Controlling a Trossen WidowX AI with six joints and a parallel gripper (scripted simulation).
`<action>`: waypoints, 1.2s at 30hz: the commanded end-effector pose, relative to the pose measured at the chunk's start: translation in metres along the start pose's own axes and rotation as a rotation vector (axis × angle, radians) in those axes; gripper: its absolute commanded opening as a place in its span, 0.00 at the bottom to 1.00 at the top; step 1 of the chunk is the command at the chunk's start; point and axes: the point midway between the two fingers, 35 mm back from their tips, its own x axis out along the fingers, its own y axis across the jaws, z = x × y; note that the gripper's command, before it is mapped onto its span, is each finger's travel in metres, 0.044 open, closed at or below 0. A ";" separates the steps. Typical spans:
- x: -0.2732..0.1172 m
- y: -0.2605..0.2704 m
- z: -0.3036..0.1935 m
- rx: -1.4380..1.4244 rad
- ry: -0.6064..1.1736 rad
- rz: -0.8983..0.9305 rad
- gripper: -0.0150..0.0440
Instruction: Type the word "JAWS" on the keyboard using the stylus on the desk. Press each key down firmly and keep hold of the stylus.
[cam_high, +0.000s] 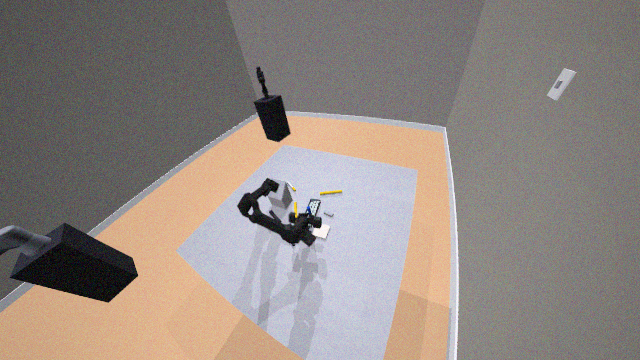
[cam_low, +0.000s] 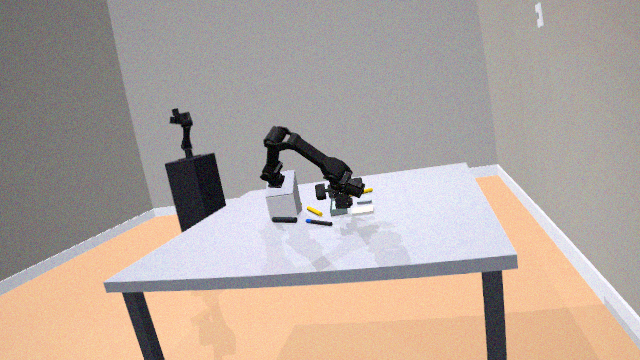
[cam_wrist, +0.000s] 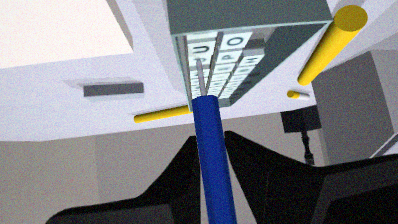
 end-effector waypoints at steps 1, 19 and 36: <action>0.001 0.000 0.000 0.000 -0.001 -0.005 0.39; -0.018 0.000 -0.032 0.000 0.000 -0.004 0.39; 0.029 0.000 -0.057 -0.004 -0.001 -0.005 0.25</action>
